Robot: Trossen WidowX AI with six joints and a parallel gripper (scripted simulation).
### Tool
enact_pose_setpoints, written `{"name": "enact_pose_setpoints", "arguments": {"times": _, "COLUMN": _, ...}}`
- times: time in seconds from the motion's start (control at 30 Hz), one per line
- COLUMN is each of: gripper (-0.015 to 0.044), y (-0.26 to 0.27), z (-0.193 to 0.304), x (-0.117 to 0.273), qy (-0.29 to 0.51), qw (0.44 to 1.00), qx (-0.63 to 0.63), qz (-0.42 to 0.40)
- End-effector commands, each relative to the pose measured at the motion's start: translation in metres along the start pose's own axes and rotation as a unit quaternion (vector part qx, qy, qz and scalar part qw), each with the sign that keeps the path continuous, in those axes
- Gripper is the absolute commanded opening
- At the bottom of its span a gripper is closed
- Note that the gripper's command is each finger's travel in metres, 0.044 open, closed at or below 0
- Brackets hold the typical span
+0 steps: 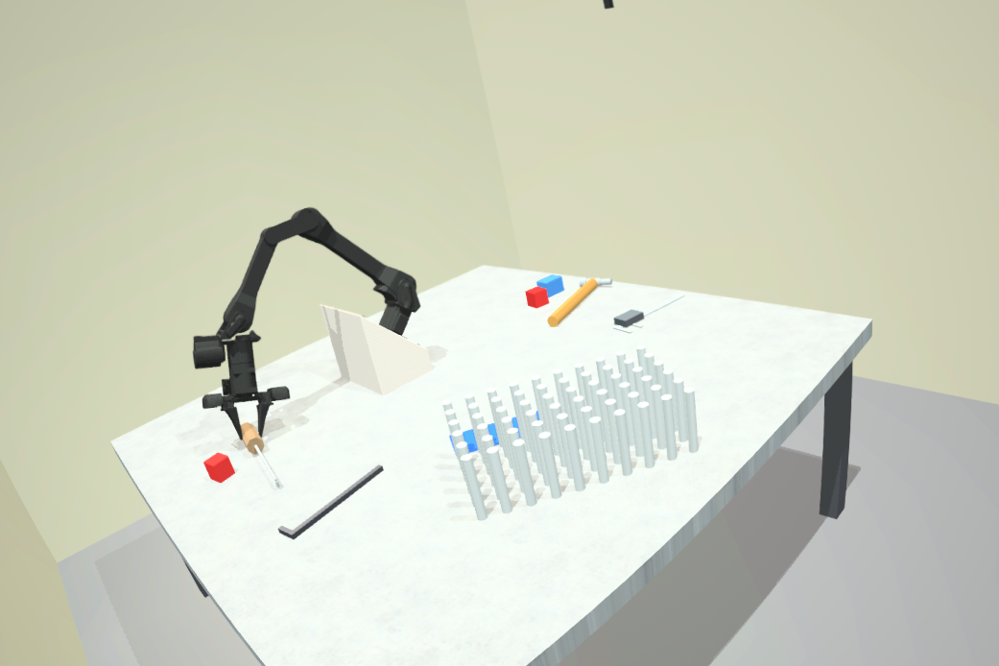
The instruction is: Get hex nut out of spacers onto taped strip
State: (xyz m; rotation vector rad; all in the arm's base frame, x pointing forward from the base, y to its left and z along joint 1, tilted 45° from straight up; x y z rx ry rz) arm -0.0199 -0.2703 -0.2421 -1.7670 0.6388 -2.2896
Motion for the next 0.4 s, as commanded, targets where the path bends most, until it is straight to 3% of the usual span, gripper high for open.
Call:
{"name": "enact_pose_setpoints", "arguments": {"times": 0.0, "gripper": 0.0157, "y": 0.0006, "z": 0.0002, "x": 0.0006, "qy": 0.000, "qw": 1.000, "qx": 0.000, "qz": -0.001}}
{"name": "enact_pose_setpoints", "arguments": {"times": 0.37, "gripper": 0.0440, "y": 0.0006, "z": 0.0002, "x": 0.0006, "qy": 0.000, "qw": 1.000, "qx": 0.000, "qz": -0.001}}
Point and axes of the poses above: the point midway between the two fingers, 35 mm back from their tips, its own x axis back along the fingers, its own y axis across the jaws, z = x × y, the point moved 6 cm from there along x, back along the fingers
